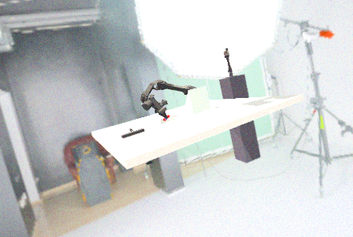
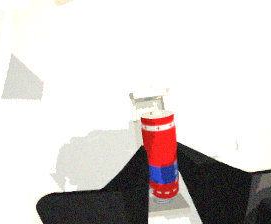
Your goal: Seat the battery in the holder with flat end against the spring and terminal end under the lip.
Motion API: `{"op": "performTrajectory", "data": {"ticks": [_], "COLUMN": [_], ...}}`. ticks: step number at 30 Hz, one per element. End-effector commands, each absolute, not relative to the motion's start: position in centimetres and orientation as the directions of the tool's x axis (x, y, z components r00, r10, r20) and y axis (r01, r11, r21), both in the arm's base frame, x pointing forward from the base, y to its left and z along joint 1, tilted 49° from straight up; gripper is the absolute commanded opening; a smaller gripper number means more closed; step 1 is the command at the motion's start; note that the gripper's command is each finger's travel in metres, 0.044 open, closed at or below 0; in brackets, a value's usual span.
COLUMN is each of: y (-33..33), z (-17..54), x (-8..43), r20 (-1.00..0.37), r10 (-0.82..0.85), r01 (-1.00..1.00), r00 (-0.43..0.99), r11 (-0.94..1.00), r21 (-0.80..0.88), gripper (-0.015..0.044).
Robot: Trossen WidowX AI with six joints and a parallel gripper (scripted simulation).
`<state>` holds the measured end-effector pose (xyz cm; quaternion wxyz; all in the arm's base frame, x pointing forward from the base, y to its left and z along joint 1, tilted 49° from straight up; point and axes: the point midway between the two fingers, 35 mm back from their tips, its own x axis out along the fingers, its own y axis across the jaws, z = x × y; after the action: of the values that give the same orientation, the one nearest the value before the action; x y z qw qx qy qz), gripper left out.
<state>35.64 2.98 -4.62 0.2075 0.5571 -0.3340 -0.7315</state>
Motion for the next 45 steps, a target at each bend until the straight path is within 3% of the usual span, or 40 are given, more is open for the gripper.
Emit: {"op": "performTrajectory", "data": {"ticks": [1,45], "y": [2.94,2.61], "z": [-4.79,-5.35], "x": [35.97,35.61], "r20": [-0.685,-0.707], "r10": [-0.680,-0.703], "r01": [-0.070,-0.058], "r00": [-0.262,-0.082], "r11": [-0.694,-0.705], "r21": [0.716,0.707], "gripper": [0.0082,0.0082]}}
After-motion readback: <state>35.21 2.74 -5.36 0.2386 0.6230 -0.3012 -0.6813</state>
